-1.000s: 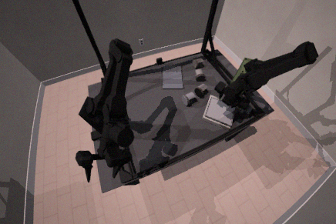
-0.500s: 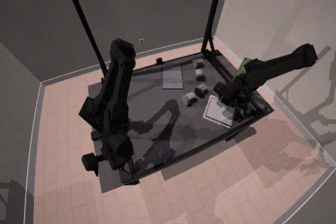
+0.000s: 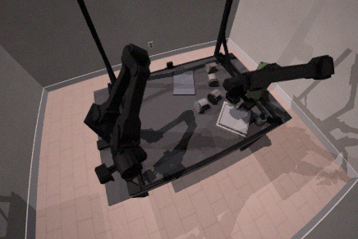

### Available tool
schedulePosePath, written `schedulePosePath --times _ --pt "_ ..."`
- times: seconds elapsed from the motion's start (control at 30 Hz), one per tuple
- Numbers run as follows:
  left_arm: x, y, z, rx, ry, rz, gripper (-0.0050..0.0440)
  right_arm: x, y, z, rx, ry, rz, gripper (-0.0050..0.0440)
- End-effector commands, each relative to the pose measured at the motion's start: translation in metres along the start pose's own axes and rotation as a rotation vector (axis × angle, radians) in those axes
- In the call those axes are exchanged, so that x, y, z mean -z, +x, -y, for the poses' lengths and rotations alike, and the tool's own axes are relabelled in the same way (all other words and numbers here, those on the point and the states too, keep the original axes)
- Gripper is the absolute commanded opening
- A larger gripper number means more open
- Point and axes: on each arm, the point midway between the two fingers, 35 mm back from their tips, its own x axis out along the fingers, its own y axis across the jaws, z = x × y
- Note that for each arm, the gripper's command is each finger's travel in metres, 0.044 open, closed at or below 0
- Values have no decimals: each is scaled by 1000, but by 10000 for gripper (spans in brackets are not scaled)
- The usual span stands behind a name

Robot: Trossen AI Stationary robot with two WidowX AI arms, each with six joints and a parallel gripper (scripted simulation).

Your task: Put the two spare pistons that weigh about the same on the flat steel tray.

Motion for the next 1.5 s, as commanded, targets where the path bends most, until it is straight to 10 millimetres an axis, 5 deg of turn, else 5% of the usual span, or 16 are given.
schedulePosePath --times 0.0,0.47,1.03,1.47 --pt "2 0 11 -5 69 -2 378 0 0 -6 -55 4 -32 440" --pt "4 0 81 -4 442 -3 378 1 0 -16 -178 24 -96 440" --pt "7 0 156 -4 452 -3 378 1 0 -16 -310 45 -164 440" --pt "7 0 158 -57 208 -95 378 1 0 -16 -338 50 -179 440"
